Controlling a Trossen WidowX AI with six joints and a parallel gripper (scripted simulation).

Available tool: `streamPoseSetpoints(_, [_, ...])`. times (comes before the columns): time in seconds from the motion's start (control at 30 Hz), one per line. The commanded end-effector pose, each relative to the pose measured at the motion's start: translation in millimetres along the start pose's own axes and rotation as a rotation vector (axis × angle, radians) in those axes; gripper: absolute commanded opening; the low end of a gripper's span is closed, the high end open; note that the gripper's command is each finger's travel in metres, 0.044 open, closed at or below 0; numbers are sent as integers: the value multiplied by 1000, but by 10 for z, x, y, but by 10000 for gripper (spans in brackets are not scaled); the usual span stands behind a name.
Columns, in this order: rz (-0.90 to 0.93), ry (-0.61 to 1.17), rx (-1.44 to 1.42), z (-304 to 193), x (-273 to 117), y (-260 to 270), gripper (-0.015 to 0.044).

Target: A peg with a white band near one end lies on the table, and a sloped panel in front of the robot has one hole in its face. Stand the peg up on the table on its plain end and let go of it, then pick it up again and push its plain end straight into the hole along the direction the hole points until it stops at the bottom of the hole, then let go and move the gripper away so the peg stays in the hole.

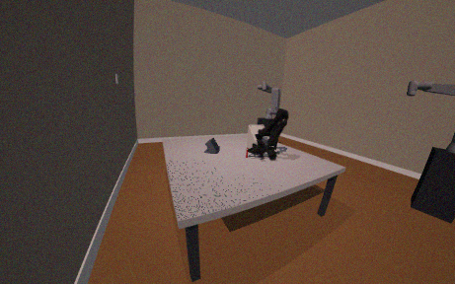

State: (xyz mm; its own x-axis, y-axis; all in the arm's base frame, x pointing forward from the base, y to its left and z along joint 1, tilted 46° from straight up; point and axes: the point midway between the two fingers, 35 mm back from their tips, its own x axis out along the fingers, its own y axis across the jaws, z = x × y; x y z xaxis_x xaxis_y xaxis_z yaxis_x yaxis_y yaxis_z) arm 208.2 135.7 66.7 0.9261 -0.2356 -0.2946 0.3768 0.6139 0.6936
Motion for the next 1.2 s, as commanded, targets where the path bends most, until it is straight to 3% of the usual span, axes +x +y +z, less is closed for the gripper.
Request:
streamPoseSetpoints(0.0, [0,0,1,1,0,1,235])
streamPoseSetpoints(0.27, [0,0,1,1,0,1,440])
streamPoseSetpoints(0.63, [-5,2,2,43,4,21,440])
streamPoseSetpoints(1.17, [-30,18,12,1187,-44,157,440])
